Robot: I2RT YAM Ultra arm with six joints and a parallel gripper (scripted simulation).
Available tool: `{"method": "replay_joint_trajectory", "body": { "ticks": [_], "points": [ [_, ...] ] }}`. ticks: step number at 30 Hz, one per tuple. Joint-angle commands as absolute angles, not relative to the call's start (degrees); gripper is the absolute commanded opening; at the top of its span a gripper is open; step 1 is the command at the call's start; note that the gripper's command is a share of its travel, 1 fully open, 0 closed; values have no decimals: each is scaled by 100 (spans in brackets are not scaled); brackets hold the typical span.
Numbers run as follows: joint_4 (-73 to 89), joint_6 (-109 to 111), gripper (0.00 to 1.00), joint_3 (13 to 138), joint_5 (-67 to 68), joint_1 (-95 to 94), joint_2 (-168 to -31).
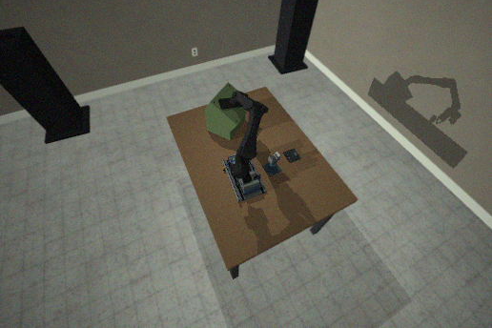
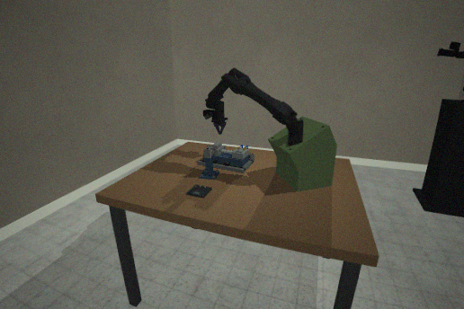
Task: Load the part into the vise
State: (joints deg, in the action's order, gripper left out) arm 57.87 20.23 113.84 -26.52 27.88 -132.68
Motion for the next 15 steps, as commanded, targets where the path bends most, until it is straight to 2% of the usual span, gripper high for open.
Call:
{"method": "replay_joint_trajectory", "body": {
  "ticks": [1, 15],
  "points": [
    [5712, 2045, 0, 11519, -2691, 2912, -13069],
    [5581, 1955, 0, 11273, -2643, 2812, -13226]
  ]
}}
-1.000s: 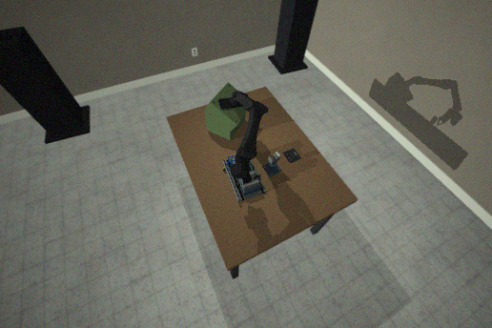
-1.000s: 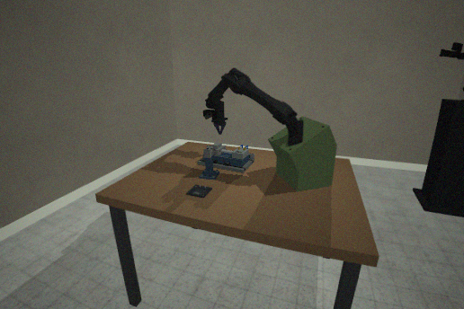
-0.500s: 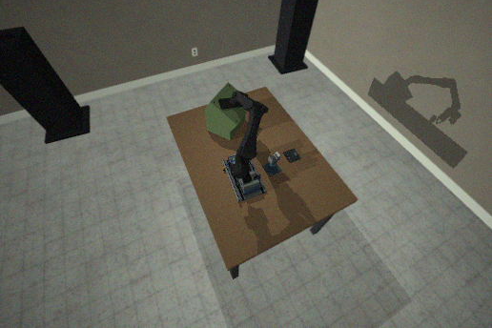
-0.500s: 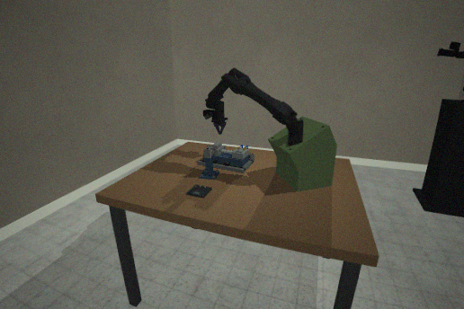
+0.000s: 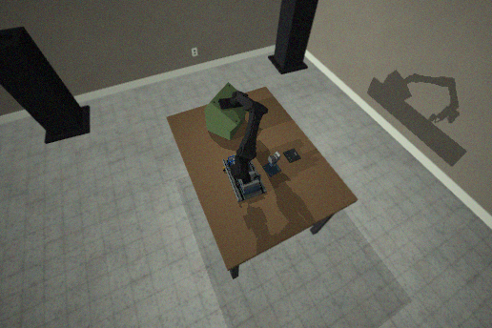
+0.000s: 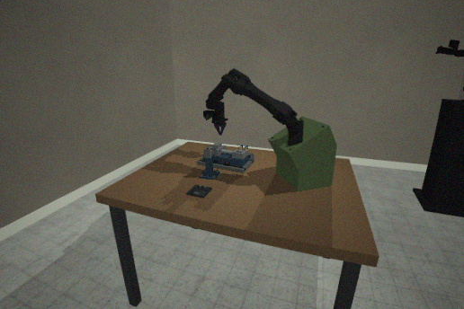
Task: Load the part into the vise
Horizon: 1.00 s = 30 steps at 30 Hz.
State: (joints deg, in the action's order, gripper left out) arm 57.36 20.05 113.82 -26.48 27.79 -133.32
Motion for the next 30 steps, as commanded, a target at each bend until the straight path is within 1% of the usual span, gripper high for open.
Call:
{"method": "replay_joint_trajectory", "body": {
  "ticks": [1, 5, 10, 16, 27, 30],
  "points": [
    [5563, 1949, 0, 11267, -2641, 2807, -13236],
    [5476, 1920, 0, 11223, -2623, 2820, -13389],
    [5401, 1894, 0, 11316, -2623, 2788, -13247],
    [5250, 1842, 0, 11156, -2602, 2731, -13537],
    [5045, 1767, 0, 11210, -2589, 2694, -13472],
    [4994, 1748, 0, 11156, -2578, 2677, -13673]
  ]
}}
